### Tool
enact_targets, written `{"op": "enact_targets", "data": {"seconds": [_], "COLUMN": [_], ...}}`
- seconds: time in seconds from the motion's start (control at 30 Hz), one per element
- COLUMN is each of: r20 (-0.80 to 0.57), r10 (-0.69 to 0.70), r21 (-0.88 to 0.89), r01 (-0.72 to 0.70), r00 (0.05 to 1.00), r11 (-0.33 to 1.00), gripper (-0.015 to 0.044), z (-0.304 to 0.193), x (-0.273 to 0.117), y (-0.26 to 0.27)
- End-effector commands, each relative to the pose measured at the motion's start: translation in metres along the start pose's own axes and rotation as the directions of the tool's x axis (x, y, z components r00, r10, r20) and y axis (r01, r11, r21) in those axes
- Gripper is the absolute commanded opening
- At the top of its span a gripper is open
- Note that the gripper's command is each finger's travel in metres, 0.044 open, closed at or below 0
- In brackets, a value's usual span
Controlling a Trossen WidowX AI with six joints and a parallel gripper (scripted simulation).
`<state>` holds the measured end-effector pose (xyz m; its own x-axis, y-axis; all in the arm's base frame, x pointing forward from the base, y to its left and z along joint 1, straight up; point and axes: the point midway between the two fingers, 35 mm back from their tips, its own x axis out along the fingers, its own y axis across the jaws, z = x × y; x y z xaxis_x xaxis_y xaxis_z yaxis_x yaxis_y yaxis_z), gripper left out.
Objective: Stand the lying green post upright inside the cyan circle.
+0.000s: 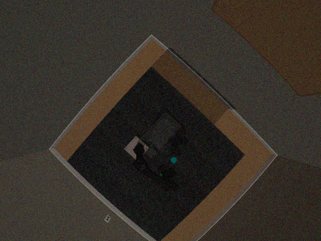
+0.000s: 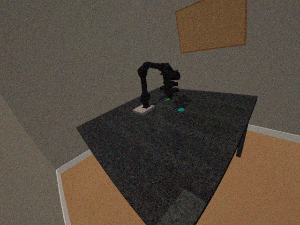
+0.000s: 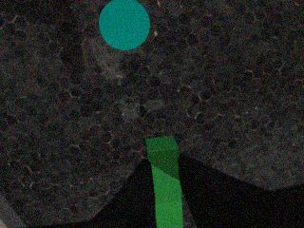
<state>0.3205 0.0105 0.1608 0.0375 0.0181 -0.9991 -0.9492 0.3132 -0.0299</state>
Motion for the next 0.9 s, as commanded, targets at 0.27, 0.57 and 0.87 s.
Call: {"op": "enact_targets", "data": {"seconds": [0.27,0.57,0.87], "r20": [-0.004,-0.005,-0.007], "r10": [-0.001,0.000,0.001], "r21": [0.039,0.065,0.092], "r01": [0.001,0.000,-0.001], "r00": [1.000,1.000,1.000], "r11": [0.999,0.998,0.996], "gripper": [0.0023,0.0023,0.0023], "z": [0.036,0.063,0.091], "x": [-0.001,-0.001,0.000], "y": [0.000,0.004,0.011]}}
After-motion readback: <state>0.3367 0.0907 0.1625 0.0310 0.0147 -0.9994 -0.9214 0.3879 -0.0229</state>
